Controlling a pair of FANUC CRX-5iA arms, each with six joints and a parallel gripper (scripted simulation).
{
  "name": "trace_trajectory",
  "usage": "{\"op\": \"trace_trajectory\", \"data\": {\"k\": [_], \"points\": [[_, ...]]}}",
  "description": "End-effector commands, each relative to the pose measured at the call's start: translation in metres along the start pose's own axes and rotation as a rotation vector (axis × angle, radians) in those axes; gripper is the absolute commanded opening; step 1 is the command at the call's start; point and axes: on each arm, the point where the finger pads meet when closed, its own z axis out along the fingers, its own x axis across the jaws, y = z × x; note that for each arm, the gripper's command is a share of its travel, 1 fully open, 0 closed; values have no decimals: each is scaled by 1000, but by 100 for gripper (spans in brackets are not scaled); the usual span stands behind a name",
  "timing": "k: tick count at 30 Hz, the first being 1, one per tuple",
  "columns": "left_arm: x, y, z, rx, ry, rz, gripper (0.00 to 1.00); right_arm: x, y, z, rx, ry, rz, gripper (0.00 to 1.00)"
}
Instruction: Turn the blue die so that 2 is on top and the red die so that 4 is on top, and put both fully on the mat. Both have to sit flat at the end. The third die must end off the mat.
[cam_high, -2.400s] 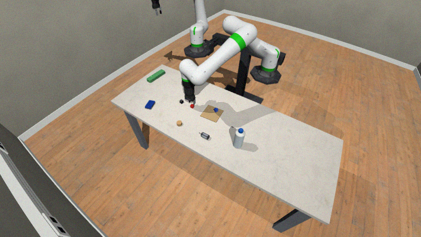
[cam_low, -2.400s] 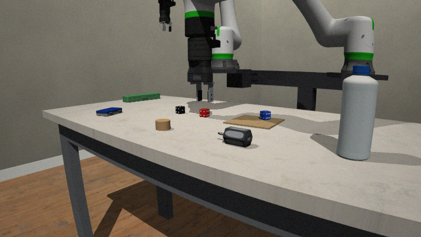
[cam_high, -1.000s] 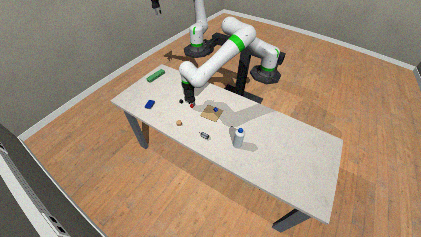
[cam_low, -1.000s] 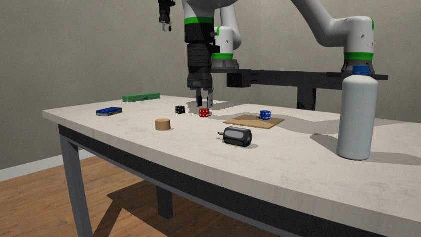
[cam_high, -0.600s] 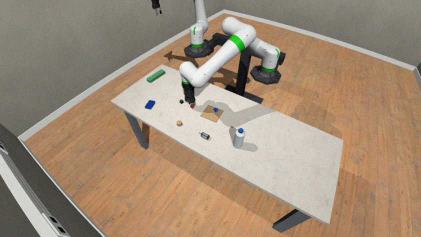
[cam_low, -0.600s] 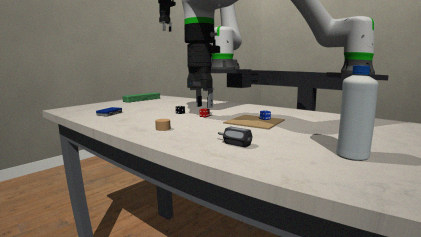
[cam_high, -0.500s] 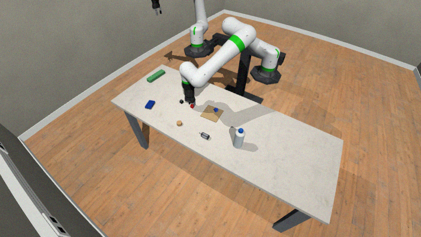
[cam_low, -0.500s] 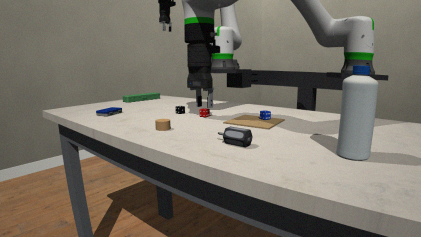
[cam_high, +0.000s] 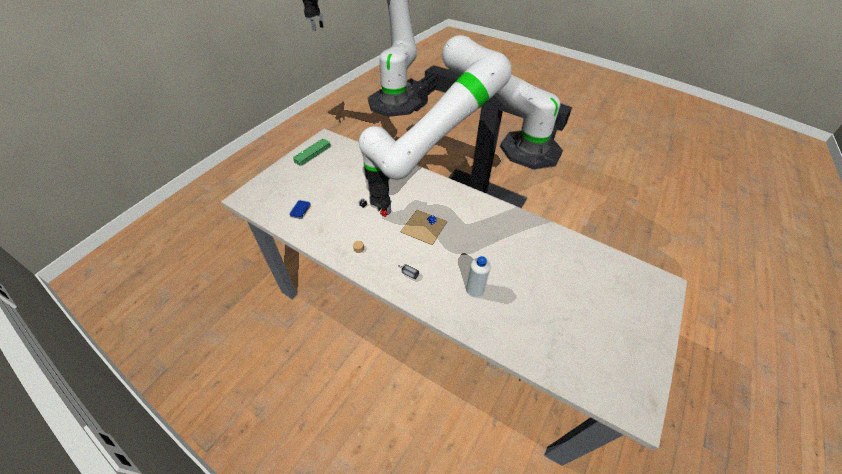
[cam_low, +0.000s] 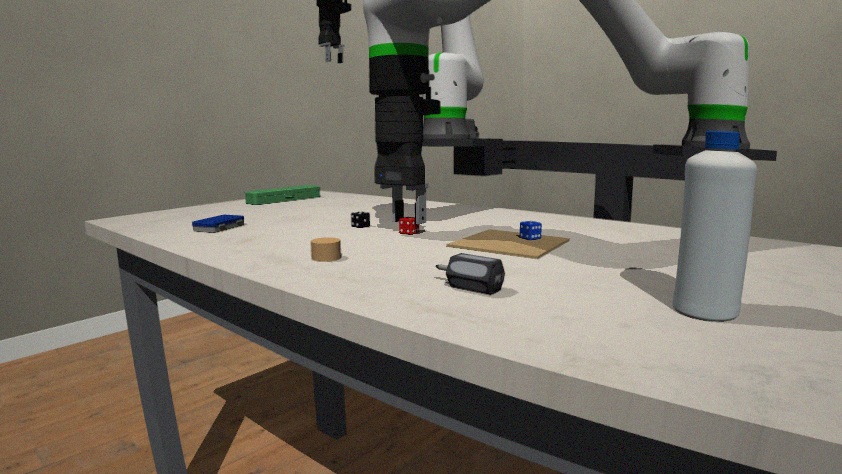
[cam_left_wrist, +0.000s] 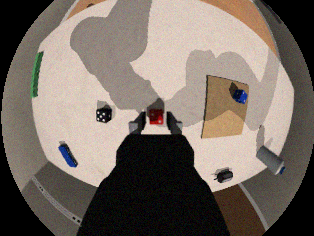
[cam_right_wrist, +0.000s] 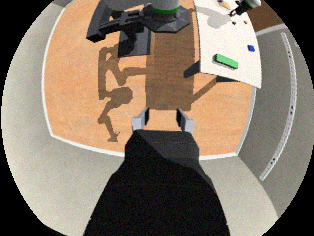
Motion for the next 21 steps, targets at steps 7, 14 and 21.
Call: {"op": "trace_trajectory", "data": {"k": [7,14,21], "points": [[-1,1,12,-2,-1,0,79,0,0,-1,-2,0,0,100],[-1,1,14,-2,-1,0,79,0,0,-1,-2,0,0,100],[-1,1,14,-2,-1,0,79,0,0,-1,-2,0,0,100]]}}
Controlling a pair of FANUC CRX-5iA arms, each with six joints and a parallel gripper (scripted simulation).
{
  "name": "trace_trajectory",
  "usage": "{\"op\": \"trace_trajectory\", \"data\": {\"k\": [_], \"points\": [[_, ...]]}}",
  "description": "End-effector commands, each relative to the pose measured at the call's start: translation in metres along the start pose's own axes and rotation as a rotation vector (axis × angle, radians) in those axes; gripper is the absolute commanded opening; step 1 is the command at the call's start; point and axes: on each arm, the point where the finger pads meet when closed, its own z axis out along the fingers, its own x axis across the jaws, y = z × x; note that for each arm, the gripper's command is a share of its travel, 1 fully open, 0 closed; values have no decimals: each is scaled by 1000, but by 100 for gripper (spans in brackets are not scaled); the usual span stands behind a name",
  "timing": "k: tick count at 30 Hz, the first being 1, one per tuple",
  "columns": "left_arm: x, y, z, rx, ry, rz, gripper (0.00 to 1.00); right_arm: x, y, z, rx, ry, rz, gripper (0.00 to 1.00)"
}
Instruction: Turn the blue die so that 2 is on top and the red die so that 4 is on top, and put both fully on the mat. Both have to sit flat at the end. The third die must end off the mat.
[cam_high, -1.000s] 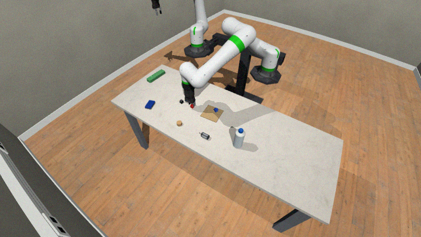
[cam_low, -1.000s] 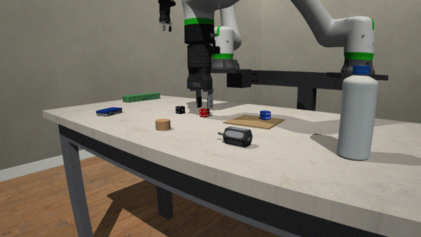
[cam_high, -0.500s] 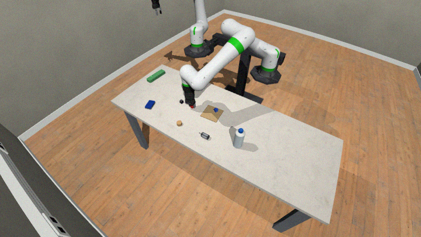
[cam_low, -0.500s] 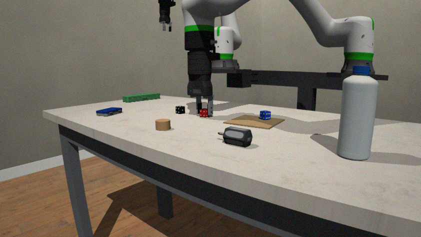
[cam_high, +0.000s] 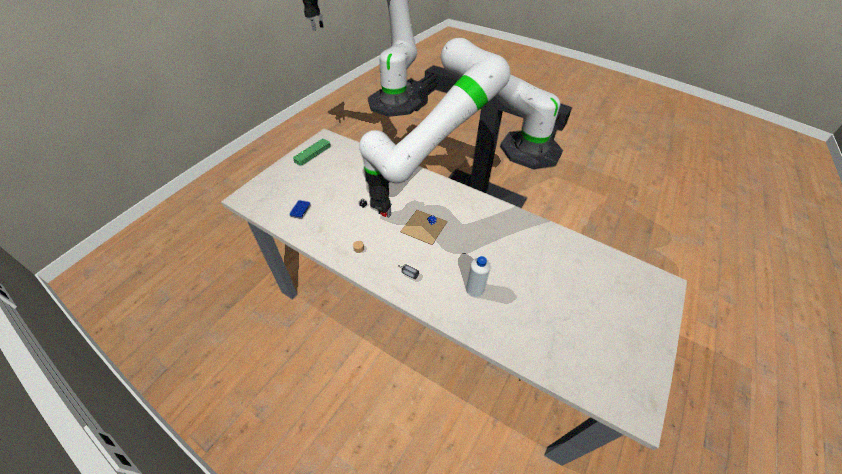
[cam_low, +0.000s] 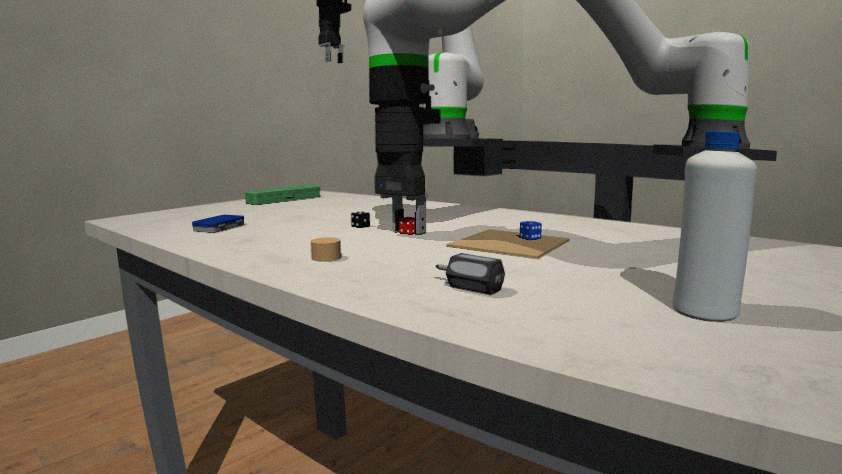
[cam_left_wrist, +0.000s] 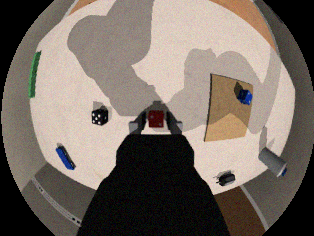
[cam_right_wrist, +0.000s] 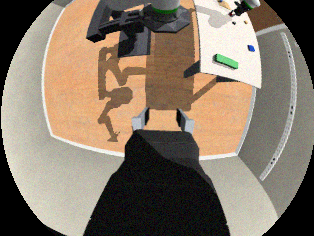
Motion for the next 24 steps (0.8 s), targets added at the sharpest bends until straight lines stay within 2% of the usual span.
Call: {"op": "trace_trajectory", "data": {"k": [1,12,13,24], "points": [[-1,1,-1,-2,-1,0,79,0,0,-1,-2,0,0,100],[-1,1,-1,-2,-1,0,79,0,0,-1,-2,0,0,100],[-1,1,-1,-2,-1,0,49,0,0,-1,-2,0,0,100],[-1,1,-1,-2,-1,0,49,0,0,-1,-2,0,0,100]]}}
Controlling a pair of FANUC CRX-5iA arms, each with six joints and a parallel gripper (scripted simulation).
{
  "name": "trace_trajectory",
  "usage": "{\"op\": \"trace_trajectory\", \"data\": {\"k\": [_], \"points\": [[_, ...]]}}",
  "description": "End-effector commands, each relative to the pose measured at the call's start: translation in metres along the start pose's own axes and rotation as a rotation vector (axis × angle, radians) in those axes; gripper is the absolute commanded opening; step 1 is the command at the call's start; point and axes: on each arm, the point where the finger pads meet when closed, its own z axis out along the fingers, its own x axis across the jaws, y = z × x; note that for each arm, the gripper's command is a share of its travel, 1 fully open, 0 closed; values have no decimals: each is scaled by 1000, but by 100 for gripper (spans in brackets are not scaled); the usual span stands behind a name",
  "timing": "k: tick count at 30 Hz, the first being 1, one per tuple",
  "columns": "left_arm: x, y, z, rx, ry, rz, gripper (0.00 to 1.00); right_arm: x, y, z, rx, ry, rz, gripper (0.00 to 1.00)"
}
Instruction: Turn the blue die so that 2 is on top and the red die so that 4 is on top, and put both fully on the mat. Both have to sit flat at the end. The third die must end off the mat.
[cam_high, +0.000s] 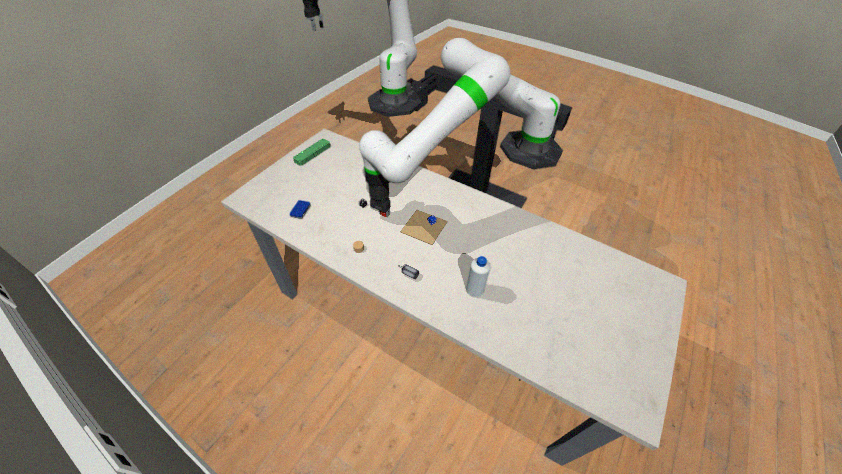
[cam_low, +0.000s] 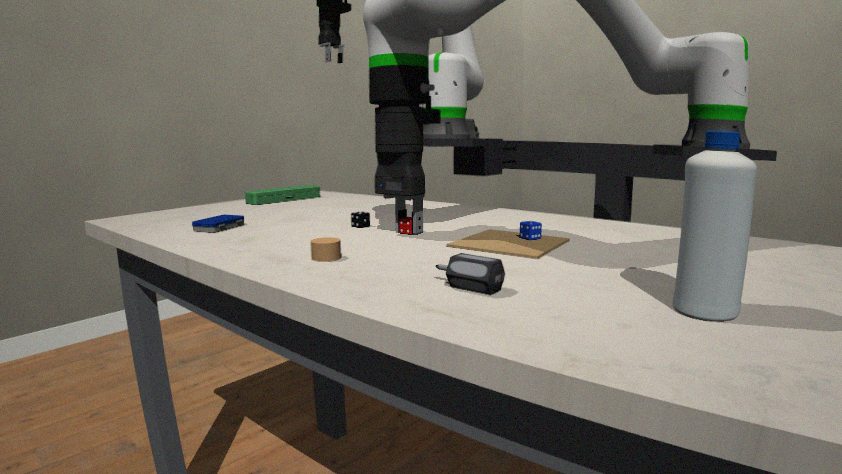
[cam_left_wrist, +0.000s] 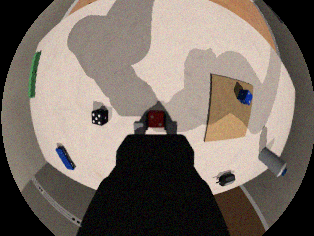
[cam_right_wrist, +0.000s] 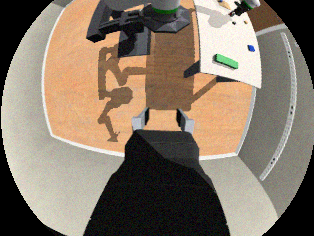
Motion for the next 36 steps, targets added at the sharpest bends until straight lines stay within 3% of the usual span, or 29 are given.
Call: {"op": "trace_trajectory", "data": {"k": [1,25,36], "points": [[-1,1,-1,-2,-1,0,49,0,0,-1,-2,0,0,100],[-1,1,-3,-2,-1,0,49,0,0,-1,-2,0,0,100],[-1,1,-48,-2,-1,0,49,0,0,-1,-2,0,0,100]]}}
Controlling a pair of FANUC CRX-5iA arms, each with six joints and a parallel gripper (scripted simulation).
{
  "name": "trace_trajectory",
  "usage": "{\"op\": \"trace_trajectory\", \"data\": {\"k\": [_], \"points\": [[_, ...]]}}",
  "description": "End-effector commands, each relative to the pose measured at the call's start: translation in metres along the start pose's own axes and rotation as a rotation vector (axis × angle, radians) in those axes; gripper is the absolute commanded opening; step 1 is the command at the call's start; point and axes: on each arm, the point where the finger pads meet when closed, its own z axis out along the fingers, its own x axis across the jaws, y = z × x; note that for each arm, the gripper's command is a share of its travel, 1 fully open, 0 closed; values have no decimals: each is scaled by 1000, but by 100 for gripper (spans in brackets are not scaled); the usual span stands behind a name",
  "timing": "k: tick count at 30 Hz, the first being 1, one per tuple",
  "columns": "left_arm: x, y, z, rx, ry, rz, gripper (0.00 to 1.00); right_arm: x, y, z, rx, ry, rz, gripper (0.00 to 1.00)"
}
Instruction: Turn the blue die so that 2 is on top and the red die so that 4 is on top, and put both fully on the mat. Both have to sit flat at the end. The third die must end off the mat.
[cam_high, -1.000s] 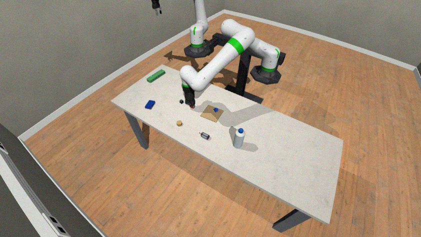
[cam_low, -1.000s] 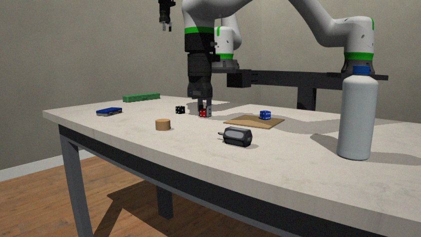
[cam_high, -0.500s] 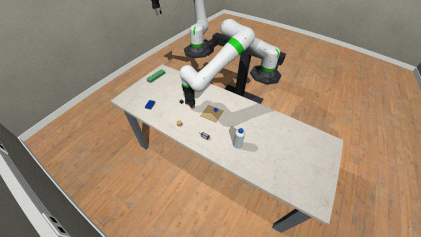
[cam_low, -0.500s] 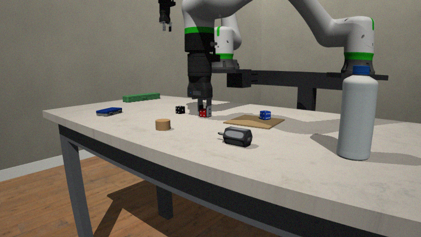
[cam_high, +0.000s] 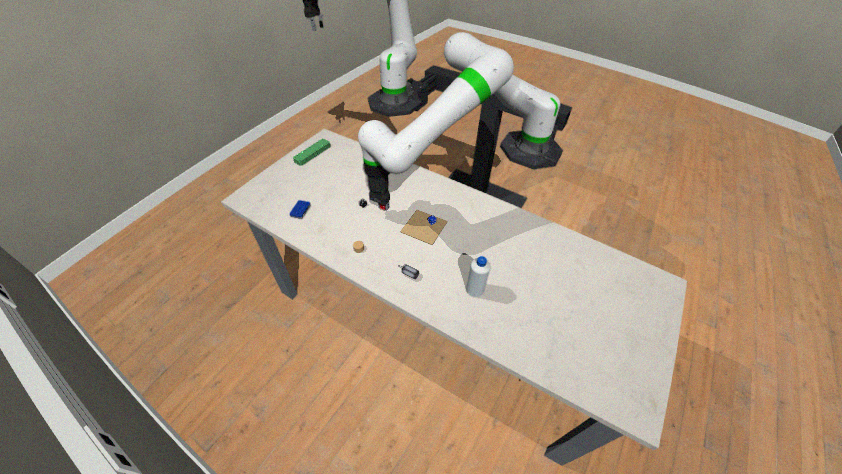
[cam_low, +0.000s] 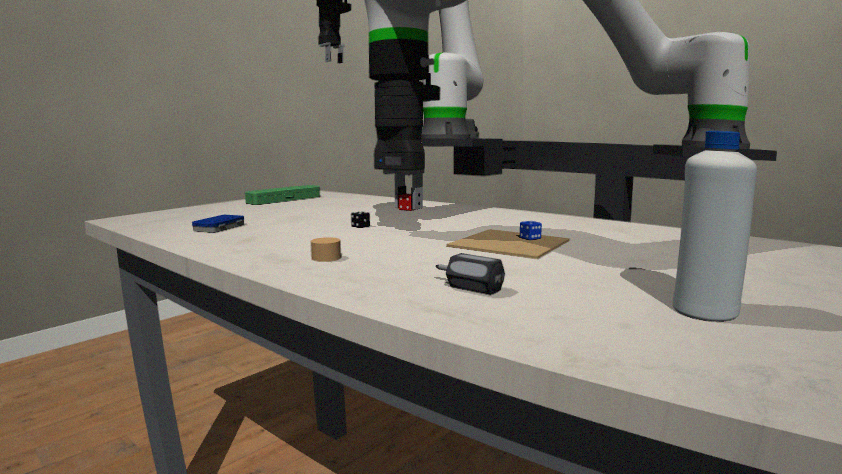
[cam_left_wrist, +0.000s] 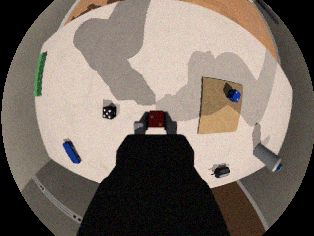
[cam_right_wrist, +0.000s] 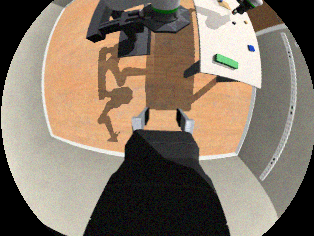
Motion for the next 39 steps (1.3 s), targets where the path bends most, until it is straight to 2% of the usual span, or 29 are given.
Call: {"op": "trace_trajectory", "data": {"k": [1,6,10,21,27,33,36,39], "points": [[0,0,-17,-1,-1,0,49,0,0,-1,-2,0,0,100],[0,0,-52,-1,-1,0,49,0,0,-1,-2,0,0,100],[0,0,-62,-1,-1,0,49,0,0,-1,-2,0,0,100],[0,0,-62,-1,-1,2,49,0,0,-1,-2,0,0,100],[-1,6,-51,-1,0,136,49,0,0,-1,-2,0,0,100],[-1,7,-50,-3,0,148,49,0,0,-1,-2,0,0,100],[-1,7,-49,-28,-1,147,49,0,0,-1,-2,0,0,100],[-1,7,-49,-96,-6,146,49,0,0,-1,-2,0,0,100]]}}
